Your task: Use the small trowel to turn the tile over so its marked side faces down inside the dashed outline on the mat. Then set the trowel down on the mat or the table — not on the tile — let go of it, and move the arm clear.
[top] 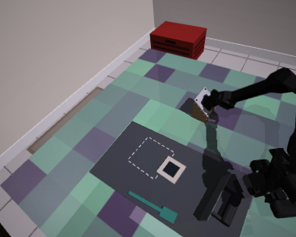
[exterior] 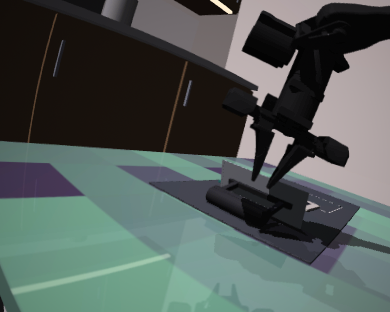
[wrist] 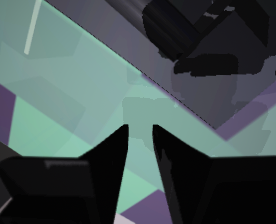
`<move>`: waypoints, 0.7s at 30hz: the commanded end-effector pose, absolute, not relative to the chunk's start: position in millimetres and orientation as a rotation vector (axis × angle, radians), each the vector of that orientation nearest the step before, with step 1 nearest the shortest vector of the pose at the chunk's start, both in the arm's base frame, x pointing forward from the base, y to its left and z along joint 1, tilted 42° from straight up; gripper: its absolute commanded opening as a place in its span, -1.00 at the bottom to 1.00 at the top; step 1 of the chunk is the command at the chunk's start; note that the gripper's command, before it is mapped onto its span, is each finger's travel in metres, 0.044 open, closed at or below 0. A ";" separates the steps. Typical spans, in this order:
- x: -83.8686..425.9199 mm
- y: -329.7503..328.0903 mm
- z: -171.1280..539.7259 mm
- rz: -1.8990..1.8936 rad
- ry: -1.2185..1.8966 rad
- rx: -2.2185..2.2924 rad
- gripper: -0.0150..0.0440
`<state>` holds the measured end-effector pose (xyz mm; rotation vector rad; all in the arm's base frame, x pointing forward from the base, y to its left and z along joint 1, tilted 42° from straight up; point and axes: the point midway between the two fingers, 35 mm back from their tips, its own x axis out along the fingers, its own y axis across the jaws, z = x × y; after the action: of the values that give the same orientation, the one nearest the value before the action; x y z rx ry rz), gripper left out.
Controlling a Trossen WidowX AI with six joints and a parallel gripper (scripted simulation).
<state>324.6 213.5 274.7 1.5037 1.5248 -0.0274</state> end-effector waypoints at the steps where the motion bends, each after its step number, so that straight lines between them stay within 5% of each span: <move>1: 327.7 193.4 260.5 -0.167 1.555 1.563 -0.15; 21: 320.2 104.9 216.7 -0.783 1.621 1.827 -0.15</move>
<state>322.4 106.0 217.8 1.8149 1.6082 -0.7560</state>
